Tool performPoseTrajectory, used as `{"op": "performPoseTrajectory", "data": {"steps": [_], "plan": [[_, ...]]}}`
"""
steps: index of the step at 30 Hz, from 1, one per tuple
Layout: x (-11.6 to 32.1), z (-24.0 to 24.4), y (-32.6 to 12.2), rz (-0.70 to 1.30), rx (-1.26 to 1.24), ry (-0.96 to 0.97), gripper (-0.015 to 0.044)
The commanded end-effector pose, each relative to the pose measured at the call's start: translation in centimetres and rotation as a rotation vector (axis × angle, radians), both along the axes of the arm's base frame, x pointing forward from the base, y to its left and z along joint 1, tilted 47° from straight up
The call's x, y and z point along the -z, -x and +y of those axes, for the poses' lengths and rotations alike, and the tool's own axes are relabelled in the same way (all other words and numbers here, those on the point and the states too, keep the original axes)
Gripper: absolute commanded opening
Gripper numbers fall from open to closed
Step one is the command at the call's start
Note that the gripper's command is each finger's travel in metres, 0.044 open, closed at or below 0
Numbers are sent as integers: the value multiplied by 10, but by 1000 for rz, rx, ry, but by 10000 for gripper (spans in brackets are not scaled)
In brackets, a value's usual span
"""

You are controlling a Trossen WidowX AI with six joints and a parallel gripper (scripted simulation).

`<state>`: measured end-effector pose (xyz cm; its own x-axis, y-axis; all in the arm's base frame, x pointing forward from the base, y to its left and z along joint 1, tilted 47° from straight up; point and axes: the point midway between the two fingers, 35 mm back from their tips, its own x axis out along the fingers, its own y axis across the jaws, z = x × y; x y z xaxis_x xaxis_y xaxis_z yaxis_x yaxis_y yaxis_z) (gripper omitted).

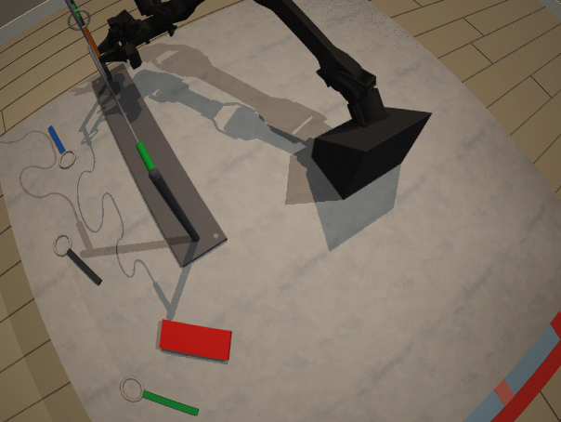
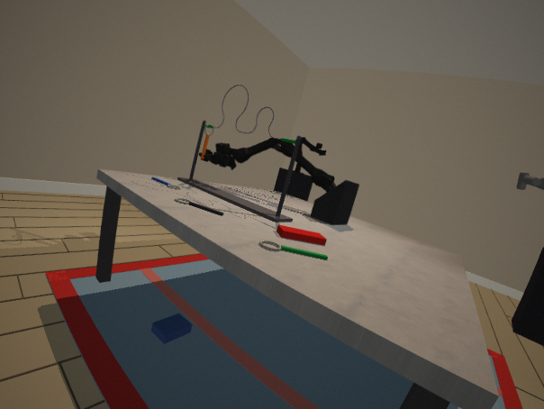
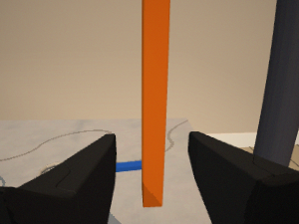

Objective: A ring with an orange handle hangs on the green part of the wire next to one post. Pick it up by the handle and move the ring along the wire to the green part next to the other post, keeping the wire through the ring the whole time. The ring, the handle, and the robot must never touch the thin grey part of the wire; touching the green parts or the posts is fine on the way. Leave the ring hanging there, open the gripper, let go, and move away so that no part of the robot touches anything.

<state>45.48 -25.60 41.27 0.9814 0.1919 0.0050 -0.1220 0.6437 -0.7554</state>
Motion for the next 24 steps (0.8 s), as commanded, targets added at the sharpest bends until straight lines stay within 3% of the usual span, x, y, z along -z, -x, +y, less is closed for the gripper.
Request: {"op": "performPoseTrajectory", "data": {"steps": [1,24], "plan": [[3,-1,-9,5,6,-9,160],[3,2,-21,4,6,-10,160]]}}
